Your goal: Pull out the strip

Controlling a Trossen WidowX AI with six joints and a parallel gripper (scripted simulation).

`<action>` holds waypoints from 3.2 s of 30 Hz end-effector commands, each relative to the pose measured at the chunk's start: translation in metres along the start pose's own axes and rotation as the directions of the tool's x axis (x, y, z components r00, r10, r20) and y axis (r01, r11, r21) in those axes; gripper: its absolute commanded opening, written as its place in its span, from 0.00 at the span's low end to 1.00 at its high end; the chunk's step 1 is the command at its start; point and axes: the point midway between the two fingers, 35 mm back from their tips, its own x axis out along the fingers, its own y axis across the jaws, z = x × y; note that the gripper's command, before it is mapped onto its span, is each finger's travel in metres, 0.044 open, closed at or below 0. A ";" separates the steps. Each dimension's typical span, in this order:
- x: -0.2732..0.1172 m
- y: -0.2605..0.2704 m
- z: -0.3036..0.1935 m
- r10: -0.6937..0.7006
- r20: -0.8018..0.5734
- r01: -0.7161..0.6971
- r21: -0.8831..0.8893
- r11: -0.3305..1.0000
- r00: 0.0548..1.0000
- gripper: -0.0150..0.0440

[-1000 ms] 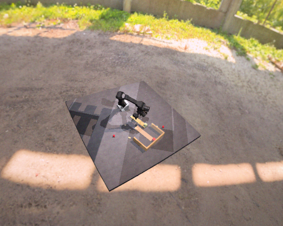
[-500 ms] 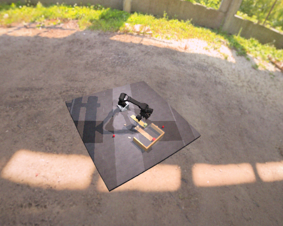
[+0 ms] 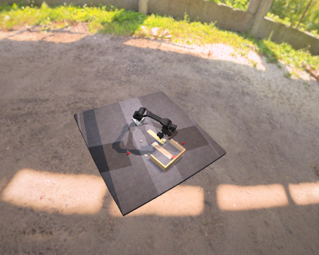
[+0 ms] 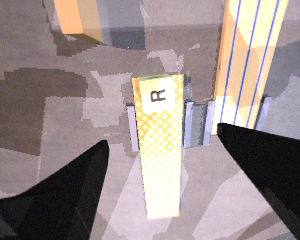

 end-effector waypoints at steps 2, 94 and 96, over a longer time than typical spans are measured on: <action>-0.004 -0.002 0.019 -0.003 0.004 0.003 -0.003 1.000 1.000 1.00; -0.015 0.008 -0.064 -0.001 0.000 0.001 -0.006 1.000 1.000 0.25; -0.026 0.008 -0.064 -0.001 0.000 0.001 -0.006 1.000 1.000 0.25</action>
